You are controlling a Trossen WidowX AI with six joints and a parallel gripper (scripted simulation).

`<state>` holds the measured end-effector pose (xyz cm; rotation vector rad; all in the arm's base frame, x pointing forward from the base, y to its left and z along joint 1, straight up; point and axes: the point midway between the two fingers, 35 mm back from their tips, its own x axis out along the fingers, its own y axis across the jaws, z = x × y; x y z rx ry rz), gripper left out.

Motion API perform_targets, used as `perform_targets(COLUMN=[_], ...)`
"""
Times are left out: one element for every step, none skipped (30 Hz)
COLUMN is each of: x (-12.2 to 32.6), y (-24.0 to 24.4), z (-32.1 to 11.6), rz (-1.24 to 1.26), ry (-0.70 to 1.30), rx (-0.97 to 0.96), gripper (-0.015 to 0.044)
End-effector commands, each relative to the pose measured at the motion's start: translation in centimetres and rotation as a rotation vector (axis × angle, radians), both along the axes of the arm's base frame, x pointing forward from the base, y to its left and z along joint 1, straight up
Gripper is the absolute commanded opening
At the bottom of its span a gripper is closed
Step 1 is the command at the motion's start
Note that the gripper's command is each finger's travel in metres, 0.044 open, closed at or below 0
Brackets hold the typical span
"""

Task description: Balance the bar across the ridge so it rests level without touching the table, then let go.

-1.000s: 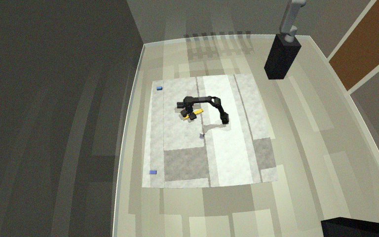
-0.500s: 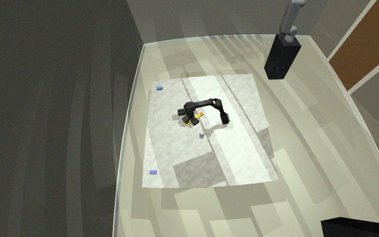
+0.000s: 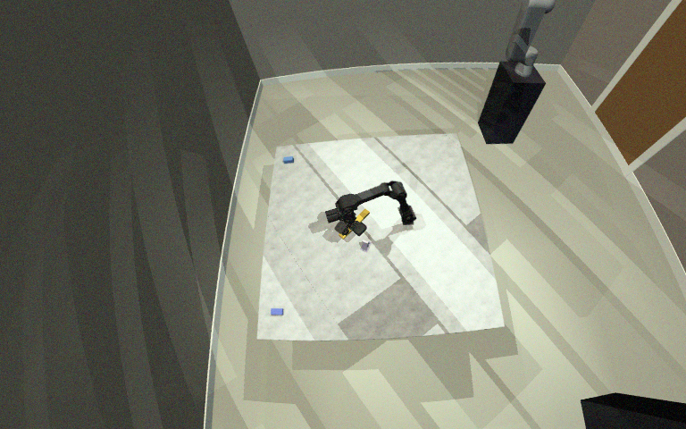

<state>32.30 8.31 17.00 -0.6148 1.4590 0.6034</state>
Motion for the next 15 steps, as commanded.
perform_targets(x=[-0.7, -0.8, -1.0, -1.2, -1.4, -1.6, -1.8, -2.0, -2.2, -2.4, -2.6, -2.8, -3.0, -3.2, -3.5], y=[1.3, 1.6, 2.0, 2.3, 2.7, 3.0, 3.4, 3.7, 4.0, 4.4, 4.7, 5.0, 5.3, 5.6, 5.9], z=[0.0, 0.0, 0.0, 0.0, 0.0, 0.0, 0.0, 0.0, 0.0, 0.0, 0.0, 0.0, 0.0, 0.0, 0.0], rz=[0.051, 0.064, 0.076, 0.089, 0.102, 0.115, 0.127, 0.140, 0.153, 0.165, 0.177, 0.189, 0.201, 0.212, 0.224], ry=[-0.002, -0.002, -0.002, -0.002, -0.001, -0.001, -0.001, -0.001, -0.001, -0.001, -0.001, -0.001, -0.001, -0.001, -0.001], rx=[0.004, 0.004, 0.004, 0.004, 0.004, 0.004, 0.004, 0.004, 0.004, 0.004, 0.004, 0.004, 0.004, 0.004, 0.004], gripper=[0.0000, 0.0000, 0.0000, 0.0000, 0.0000, 0.0000, 0.0000, 0.0000, 0.0000, 0.0000, 0.0000, 0.0000, 0.0000, 0.0000, 0.0000])
